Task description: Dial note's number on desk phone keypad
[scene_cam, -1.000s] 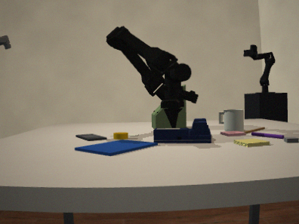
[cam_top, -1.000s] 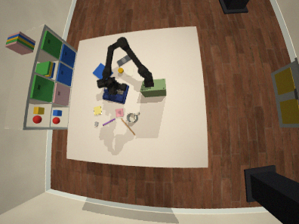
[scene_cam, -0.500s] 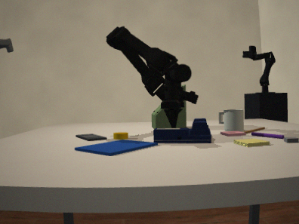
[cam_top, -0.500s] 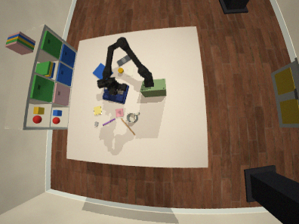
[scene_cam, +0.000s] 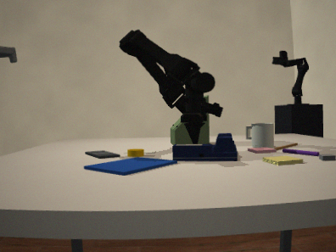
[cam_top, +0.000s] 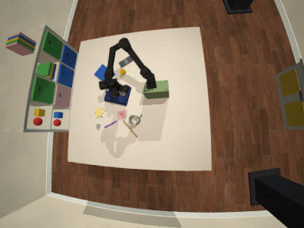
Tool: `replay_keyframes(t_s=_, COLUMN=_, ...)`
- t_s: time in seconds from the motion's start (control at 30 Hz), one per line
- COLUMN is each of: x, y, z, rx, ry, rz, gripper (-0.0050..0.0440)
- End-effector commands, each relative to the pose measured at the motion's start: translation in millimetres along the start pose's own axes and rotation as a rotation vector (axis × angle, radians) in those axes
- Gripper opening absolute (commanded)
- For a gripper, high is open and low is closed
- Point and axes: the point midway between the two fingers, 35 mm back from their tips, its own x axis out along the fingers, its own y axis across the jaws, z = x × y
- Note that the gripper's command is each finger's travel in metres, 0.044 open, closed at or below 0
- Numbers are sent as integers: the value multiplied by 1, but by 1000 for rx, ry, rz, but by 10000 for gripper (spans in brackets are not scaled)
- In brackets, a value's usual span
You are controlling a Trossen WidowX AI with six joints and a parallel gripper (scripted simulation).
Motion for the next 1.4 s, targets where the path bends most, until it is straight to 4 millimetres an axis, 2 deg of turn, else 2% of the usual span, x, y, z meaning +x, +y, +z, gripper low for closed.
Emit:
replay_keyframes(t_s=0.0, x=2, y=1, z=0, rx=-7, ry=2, rz=3, gripper=-50)
replay_keyframes(t_s=0.6, x=2, y=1, z=0, rx=-7, ry=2, rz=3, gripper=-50)
replay_keyframes(t_s=0.8, x=-28, y=1, z=0, rx=-7, ry=2, rz=3, gripper=-50)
replay_keyframes(t_s=1.1, x=-28, y=1, z=0, rx=-7, ry=2, rz=3, gripper=-50)
replay_keyframes(t_s=1.2, x=-28, y=13, z=17, rx=-6, ry=1, rz=3, gripper=-50)
replay_keyframes(t_s=1.37, x=-28, y=15, z=19, rx=-7, ry=2, rz=3, gripper=-50)
